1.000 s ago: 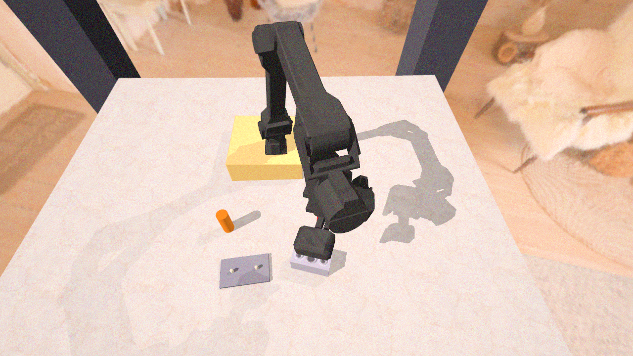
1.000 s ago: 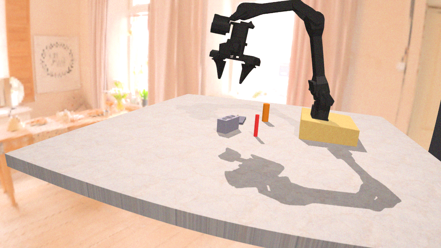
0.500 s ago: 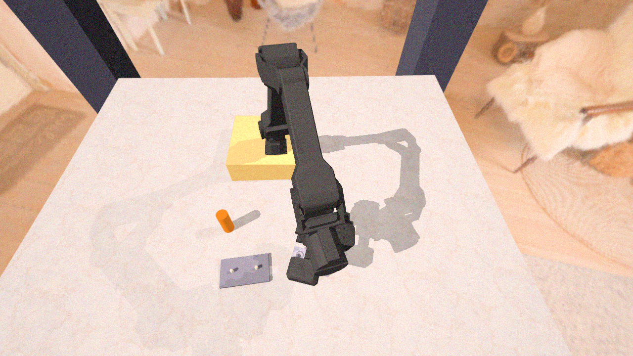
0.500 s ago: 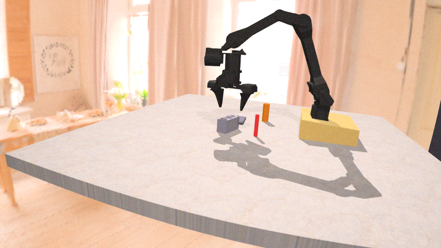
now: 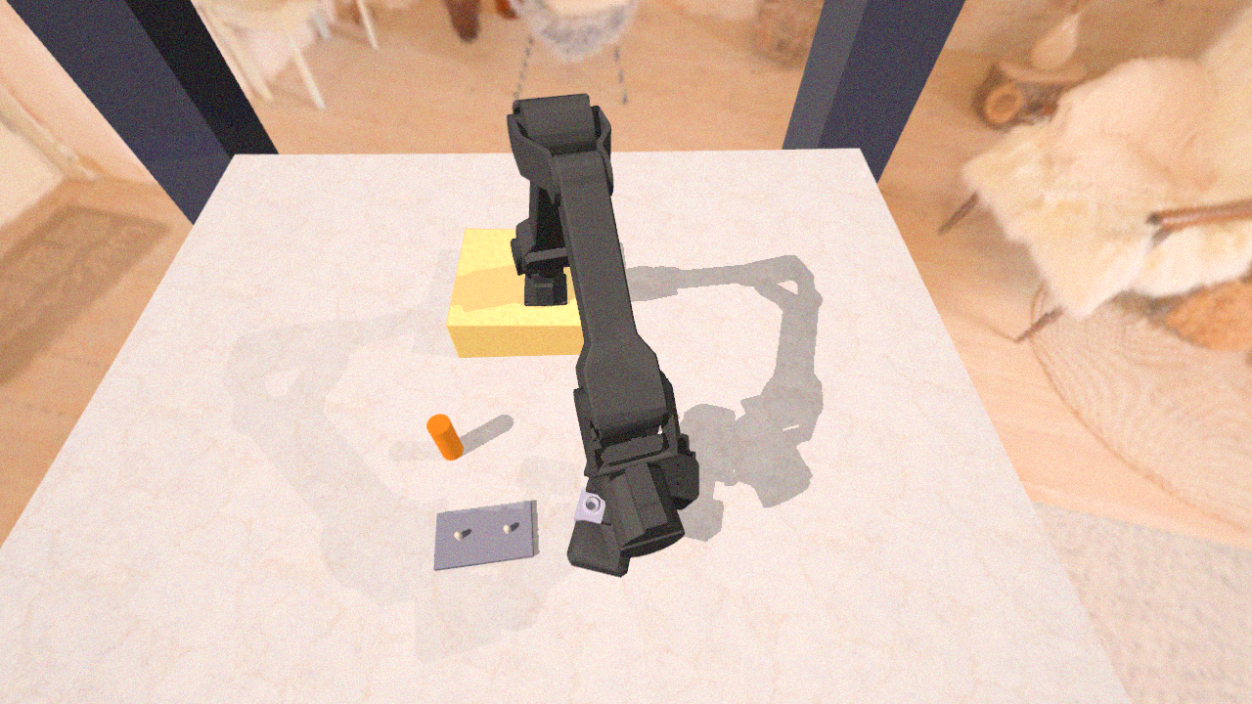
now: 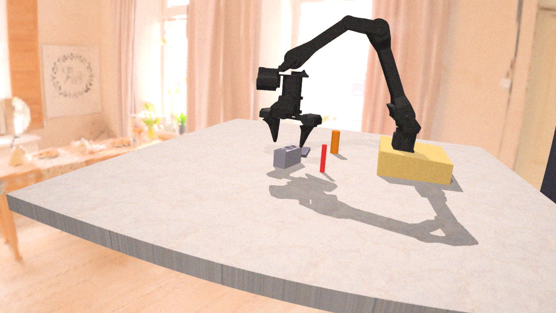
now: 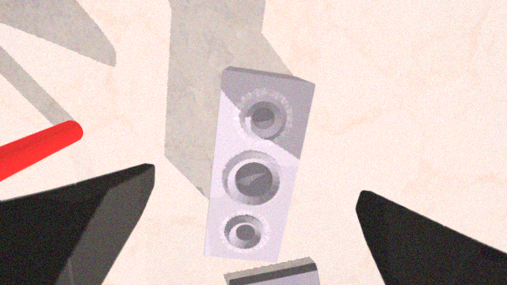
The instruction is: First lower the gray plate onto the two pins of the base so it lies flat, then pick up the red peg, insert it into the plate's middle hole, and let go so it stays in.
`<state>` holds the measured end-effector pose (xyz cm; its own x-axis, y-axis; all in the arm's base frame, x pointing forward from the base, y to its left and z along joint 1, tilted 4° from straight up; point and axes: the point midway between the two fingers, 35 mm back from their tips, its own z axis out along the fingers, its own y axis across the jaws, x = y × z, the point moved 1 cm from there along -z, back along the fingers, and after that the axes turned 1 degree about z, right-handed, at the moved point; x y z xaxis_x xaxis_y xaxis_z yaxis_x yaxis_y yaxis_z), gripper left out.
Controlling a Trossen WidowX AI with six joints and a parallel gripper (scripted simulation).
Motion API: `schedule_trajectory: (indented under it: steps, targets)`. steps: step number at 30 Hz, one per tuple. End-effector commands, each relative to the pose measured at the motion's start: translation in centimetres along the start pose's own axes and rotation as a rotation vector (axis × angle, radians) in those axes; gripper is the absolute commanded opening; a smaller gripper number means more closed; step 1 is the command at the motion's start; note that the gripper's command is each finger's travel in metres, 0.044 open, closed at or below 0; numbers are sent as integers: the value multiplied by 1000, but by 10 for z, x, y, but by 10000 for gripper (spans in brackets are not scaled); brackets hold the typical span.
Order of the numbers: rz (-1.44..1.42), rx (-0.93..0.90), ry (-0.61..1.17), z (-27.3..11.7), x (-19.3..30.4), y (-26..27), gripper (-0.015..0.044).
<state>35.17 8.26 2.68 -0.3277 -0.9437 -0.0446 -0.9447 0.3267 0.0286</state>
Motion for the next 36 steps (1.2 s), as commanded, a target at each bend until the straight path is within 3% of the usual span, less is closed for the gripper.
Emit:
schedule_trajectory:
  steps: [1,30,36]
  targets:
    - [-3,-10,9,10,1,1,440]
    - [-3,-10,9,54,3,2,440]
    - [-3,-10,9,54,3,2,282]
